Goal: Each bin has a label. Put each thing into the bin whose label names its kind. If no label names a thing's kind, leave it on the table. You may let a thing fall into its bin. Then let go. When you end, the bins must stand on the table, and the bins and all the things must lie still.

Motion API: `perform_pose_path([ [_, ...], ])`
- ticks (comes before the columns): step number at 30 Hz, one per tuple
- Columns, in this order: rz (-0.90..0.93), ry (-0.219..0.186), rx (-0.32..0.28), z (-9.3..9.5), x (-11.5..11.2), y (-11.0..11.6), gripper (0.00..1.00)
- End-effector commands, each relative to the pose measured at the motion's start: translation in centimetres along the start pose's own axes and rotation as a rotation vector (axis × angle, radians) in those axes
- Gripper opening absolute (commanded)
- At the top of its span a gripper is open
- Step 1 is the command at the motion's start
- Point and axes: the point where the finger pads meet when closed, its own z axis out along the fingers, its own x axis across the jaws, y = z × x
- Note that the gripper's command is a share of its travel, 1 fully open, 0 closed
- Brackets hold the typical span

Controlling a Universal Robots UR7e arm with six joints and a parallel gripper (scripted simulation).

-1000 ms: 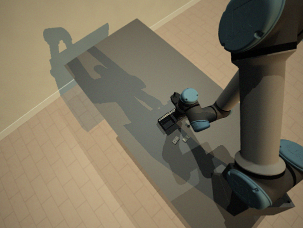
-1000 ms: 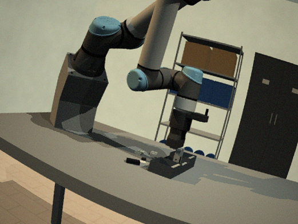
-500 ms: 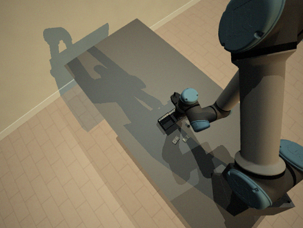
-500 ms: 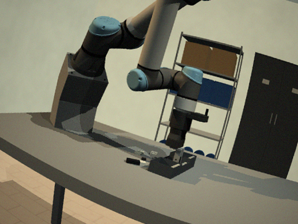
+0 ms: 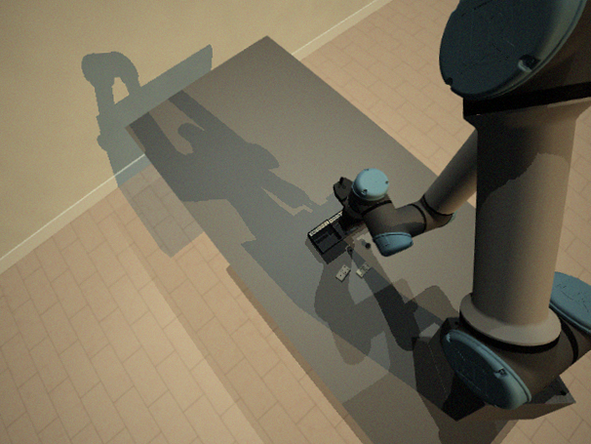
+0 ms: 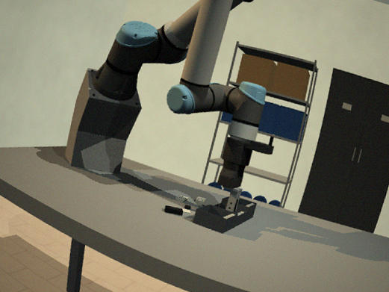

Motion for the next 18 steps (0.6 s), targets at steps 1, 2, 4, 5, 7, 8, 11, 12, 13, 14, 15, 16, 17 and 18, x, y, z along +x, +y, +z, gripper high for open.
perform_pose_path([
  [1,0.000,0.000,0.001,-0.6,0.0,0.0,0.31],
  [2,0.000,0.000,0.001,-0.6,0.0,0.0,0.31],
  [4,0.000,0.000,0.001,-0.9,0.0,0.0,0.31],
  [5,0.000,0.000,0.001,-1.0,0.0,0.0,0.31],
  [7,0.000,0.000,0.001,-1.3,0.0,0.0,0.31],
  [8,0.000,0.000,0.001,-1.4,0.0,0.0,0.31],
  [11,0.000,0.000,0.001,-2.0,0.0,0.0,0.31],
  [12,0.000,0.000,0.001,-2.4,0.0,0.0,0.31],
  [13,0.000,0.000,0.001,-2.8,0.0,0.0,0.31],
  [14,0.000,0.000,0.001,-3.2,0.0,0.0,0.31],
  [15,0.000,0.000,0.001,-3.6,0.0,0.0,0.31],
  [16,0.000,0.000,0.001,-4.0,0.0,0.0,0.31],
  [17,0.000,0.000,0.001,-4.4,0.0,0.0,0.31],
  [18,0.000,0.000,0.001,-4.4,0.0,0.0,0.31],
])
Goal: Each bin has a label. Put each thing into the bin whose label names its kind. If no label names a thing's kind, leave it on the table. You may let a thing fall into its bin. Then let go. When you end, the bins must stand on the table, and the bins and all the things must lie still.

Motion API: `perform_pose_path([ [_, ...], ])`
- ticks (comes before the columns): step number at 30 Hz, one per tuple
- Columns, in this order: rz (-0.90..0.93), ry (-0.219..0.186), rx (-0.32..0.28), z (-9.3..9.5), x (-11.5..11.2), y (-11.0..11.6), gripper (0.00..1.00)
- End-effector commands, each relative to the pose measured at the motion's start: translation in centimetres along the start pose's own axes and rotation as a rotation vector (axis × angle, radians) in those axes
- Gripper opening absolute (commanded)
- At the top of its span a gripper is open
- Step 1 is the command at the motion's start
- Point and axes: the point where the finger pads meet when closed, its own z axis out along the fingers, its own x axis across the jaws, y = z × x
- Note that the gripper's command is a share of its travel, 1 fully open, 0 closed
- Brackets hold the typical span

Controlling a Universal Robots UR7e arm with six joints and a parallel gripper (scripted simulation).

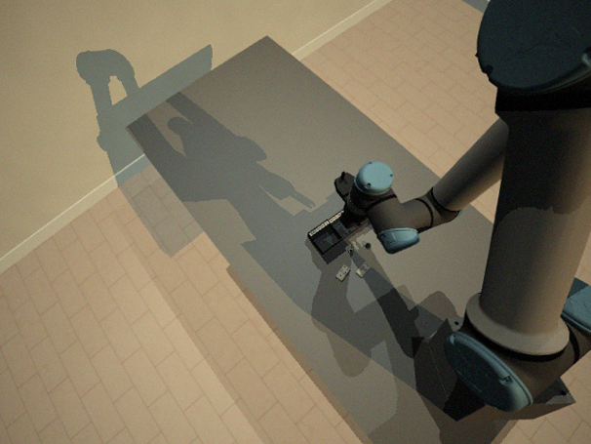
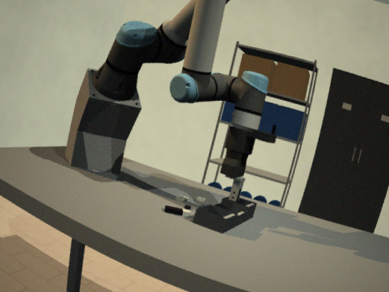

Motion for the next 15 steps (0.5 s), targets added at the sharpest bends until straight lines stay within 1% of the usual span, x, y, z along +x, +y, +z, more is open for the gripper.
perform_pose_path([
  [1,0.000,0.000,0.001,-1.4,0.0,-0.1,0.31],
  [7,0.000,0.000,0.001,-1.5,0.0,-0.1,0.31],
  [15,0.000,0.000,0.001,-1.5,-4.0,0.2,0.31],
])
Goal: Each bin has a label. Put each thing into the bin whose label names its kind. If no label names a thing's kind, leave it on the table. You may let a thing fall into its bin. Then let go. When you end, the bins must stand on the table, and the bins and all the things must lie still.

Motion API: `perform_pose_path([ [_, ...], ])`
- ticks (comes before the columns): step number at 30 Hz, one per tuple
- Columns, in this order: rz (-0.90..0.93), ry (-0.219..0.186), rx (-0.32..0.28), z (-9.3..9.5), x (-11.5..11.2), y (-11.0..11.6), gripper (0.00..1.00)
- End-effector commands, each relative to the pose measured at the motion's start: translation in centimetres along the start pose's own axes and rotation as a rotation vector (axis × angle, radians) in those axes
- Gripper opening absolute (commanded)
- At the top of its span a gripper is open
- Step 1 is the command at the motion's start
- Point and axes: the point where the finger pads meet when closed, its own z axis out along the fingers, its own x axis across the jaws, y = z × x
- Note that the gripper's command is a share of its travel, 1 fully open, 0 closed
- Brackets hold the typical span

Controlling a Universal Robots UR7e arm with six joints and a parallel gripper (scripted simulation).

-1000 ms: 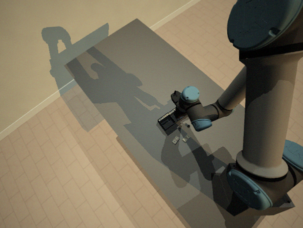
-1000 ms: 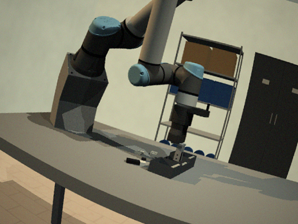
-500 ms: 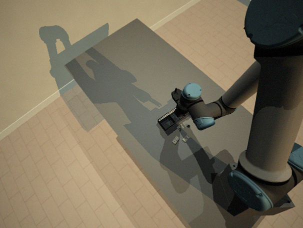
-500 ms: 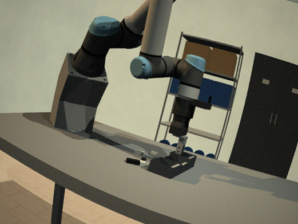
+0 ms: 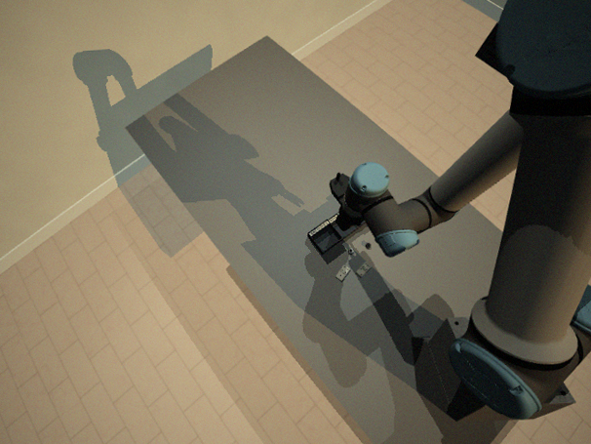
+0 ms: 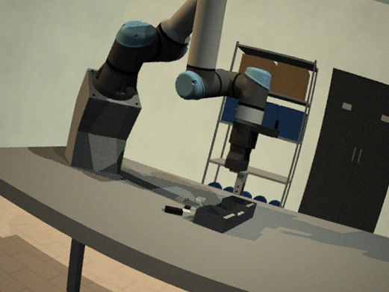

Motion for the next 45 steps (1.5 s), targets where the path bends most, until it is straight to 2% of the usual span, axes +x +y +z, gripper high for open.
perform_pose_path([
  [1,0.000,0.001,0.000,0.0,-2.6,0.1,0.31],
  [3,0.000,0.001,0.000,0.0,-2.6,0.1,0.31],
  [11,0.000,0.000,0.000,0.0,-6.5,0.4,0.31],
  [20,0.000,0.000,0.000,0.0,-6.5,0.4,0.31],
  [35,0.000,0.000,0.000,4.0,-6.5,0.4,0.31],
  [37,0.000,0.000,0.000,4.0,-6.5,0.4,0.31],
  [45,0.000,0.000,0.000,5.9,-6.5,0.4,0.31],
])
